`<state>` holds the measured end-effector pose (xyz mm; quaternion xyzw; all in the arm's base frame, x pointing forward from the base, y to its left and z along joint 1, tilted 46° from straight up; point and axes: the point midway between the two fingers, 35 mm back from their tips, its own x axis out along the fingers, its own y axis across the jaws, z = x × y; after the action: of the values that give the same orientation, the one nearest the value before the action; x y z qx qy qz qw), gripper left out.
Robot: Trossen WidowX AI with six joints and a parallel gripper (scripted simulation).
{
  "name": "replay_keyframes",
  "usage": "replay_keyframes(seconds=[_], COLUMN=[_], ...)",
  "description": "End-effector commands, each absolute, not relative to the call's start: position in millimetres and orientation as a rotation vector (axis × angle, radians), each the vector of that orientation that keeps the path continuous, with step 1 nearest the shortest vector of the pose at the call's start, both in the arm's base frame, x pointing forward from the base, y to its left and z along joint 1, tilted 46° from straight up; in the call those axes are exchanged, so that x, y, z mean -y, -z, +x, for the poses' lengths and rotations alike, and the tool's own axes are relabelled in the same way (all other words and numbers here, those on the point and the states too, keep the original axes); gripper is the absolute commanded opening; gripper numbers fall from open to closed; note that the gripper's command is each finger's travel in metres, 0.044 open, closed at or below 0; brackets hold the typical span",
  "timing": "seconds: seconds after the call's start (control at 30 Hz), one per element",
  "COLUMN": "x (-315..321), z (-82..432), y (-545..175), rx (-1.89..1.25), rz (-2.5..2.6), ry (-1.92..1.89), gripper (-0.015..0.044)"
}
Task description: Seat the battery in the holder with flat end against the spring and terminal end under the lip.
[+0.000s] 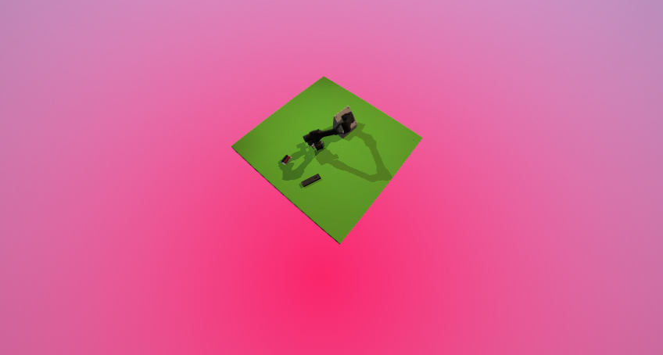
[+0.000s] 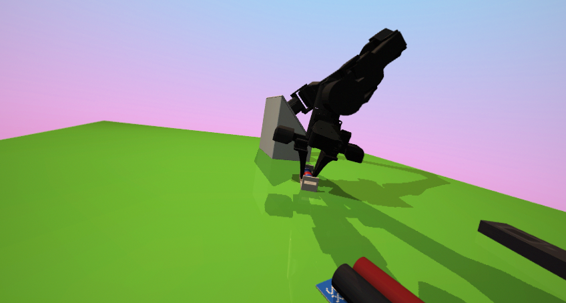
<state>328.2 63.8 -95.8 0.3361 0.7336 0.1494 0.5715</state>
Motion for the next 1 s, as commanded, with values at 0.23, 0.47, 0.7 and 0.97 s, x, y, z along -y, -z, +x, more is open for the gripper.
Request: replay_keyframes(seconds=[0.23,0.47,0.7,0.97], x=[-66.3,-67.3,-68.3,-68.9], z=[326.2,322.1,317.9,315.2], y=[94.9,93.8,92.6,91.9], rx=[-1.699,-1.694,-1.69,-1.687], rz=[0.786,0.787,0.789,0.789], ry=[-0.342,-0.34,-0.339,-0.338], gripper=[0.0068,0.0068,0.0068,0.0068])
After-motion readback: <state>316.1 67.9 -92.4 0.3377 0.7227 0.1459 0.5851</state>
